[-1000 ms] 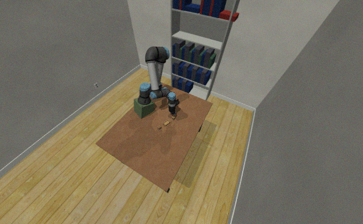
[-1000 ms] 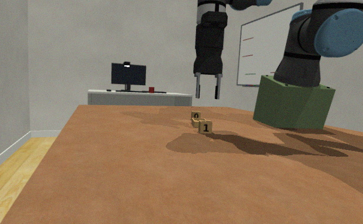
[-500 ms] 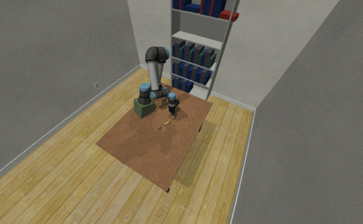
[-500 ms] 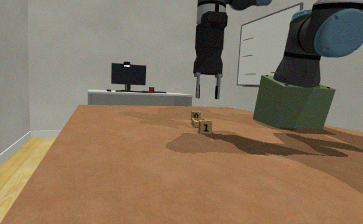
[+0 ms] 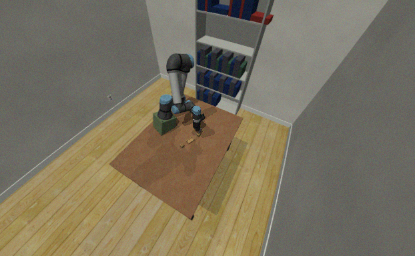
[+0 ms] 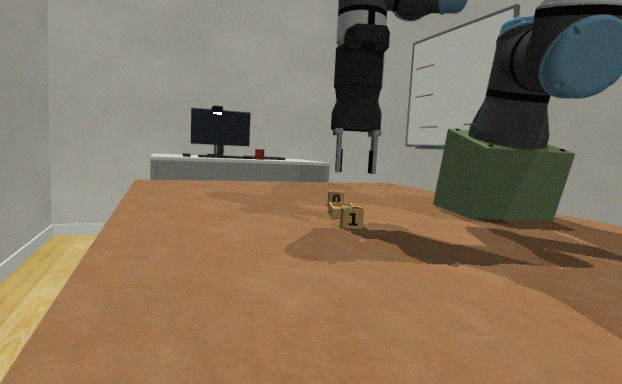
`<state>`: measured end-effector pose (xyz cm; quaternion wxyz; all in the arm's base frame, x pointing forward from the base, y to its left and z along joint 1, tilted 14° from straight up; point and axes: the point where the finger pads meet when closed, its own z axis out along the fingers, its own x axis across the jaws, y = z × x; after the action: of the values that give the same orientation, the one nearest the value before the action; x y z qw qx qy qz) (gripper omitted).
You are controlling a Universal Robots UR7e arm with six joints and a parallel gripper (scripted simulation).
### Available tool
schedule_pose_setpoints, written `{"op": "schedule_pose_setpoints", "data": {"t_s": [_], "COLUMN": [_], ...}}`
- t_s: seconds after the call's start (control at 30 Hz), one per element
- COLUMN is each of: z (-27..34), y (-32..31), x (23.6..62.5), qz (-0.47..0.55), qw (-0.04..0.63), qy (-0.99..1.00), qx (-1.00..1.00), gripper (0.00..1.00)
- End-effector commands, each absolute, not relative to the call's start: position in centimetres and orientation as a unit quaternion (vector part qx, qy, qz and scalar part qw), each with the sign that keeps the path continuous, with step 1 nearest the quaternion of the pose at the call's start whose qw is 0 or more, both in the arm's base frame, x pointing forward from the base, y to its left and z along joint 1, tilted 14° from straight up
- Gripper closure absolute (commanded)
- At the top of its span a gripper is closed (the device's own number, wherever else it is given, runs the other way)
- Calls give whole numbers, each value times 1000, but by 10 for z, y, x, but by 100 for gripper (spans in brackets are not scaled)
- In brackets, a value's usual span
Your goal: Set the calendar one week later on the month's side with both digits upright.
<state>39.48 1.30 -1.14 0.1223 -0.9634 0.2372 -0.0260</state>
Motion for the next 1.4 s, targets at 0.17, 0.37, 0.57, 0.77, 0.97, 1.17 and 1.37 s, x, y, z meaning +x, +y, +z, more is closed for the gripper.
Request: {"op": "schedule_pose_setpoints", "data": {"t_s": [0.17,0.37,0.57,0.77,0.97,1.17,1.37], "z": [-23,-32,-38,-46,-52,-54,-56], "y": [15,17,19,21,22,23,23], "x": [396,397,398,399,400,400,400], "qz": [-27,-27,-27,-27,-27,-27,-27], "qw": [122,122,122,122,122,122,122], "qy": [237,237,237,237,237,237,237], "qx": [-963,-963,-963,-963,-963,-963,-963], "gripper": [10,10,10,10,10,10,10]}}
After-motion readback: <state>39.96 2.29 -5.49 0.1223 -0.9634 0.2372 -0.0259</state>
